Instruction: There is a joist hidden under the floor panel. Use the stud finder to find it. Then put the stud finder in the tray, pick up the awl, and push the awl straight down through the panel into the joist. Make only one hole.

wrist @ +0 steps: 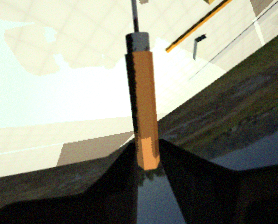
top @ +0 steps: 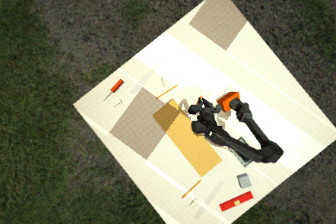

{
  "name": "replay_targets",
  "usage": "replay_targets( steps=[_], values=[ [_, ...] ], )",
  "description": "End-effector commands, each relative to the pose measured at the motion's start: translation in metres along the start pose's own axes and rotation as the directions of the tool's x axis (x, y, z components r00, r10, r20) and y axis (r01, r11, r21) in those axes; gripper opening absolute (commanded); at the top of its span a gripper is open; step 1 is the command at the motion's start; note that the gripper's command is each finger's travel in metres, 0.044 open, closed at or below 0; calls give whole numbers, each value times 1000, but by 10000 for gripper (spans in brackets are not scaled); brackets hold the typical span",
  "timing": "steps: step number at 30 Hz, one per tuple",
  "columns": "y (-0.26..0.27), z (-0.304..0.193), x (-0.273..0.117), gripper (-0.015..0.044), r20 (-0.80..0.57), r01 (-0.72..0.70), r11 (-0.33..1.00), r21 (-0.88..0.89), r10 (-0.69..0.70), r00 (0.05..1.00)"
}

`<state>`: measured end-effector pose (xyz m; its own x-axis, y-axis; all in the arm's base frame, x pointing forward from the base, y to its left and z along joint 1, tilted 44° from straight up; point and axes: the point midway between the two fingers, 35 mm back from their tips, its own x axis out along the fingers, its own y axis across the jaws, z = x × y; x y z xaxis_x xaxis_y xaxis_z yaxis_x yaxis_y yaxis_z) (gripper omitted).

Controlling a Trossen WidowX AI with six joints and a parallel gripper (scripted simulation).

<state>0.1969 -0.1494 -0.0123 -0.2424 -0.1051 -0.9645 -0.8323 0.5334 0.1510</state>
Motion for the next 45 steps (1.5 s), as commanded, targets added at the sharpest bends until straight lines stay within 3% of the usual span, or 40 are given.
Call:
replay_targets(
  steps=[1, 13, 14, 45],
  values=[
    [-17, -2, -18, 0, -126, 131, 980, -147, -150, 981],
    [-48, 7, -82, 0, -368, 311, 813, -492, -518, 772],
    [-42, 5, -59, 0, -309, 274, 869, -411, -416, 855],
    [-57, 115, -162, 0, -372, 291, 806, -516, -516, 771]
  ],
)
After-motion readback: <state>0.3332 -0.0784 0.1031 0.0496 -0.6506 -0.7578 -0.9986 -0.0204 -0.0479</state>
